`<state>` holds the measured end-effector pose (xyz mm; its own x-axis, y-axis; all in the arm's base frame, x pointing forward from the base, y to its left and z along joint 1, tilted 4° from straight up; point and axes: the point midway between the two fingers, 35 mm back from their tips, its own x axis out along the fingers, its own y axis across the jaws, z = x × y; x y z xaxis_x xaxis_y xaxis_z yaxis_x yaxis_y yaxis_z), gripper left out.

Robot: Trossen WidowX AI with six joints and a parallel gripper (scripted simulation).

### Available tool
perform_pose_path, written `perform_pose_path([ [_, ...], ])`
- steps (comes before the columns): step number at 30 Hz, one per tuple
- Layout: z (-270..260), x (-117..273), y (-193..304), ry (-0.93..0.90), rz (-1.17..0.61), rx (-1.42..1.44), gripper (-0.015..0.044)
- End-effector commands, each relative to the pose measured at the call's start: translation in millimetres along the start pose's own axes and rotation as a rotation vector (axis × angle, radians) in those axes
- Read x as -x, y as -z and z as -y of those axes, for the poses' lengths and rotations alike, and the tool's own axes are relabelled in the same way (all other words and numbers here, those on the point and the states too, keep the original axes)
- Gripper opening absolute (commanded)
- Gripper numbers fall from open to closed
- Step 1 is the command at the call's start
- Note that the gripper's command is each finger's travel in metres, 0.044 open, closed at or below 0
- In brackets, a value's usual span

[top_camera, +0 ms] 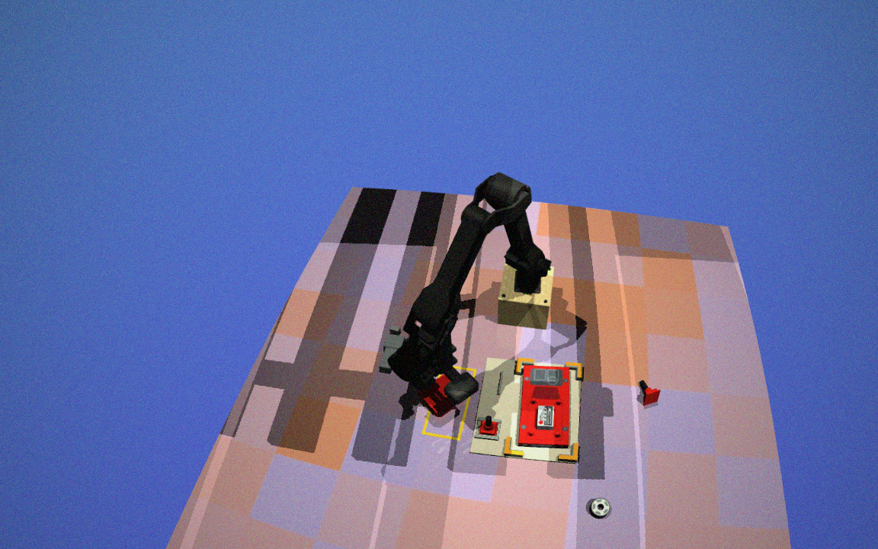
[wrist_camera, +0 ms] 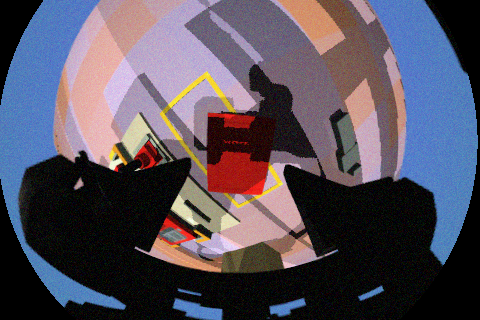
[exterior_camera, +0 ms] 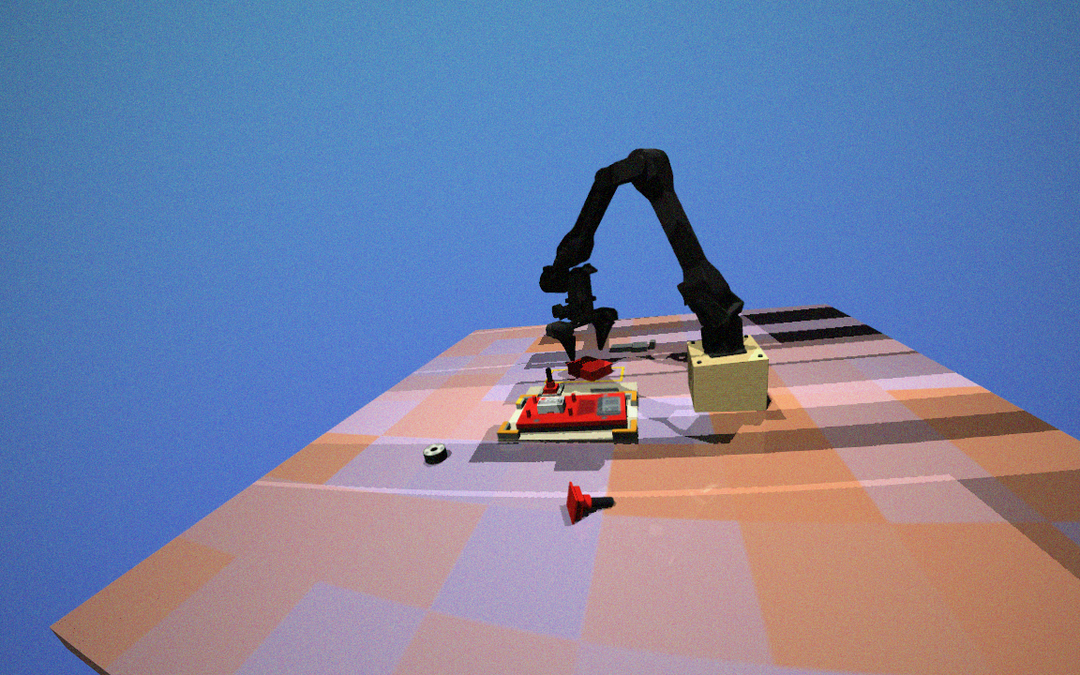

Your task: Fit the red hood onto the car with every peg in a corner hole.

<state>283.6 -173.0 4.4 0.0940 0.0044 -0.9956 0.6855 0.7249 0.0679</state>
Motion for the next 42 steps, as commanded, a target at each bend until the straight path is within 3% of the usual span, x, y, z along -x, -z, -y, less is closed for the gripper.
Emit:
perform_pose_path([
  [1, 0.8, -5.2, 2.1, 0.005, -0.009, -0.003, 0.044],
  [42, 0.4, -26.8, 2.8, 0.005, -0.009, -0.003, 0.044],
])
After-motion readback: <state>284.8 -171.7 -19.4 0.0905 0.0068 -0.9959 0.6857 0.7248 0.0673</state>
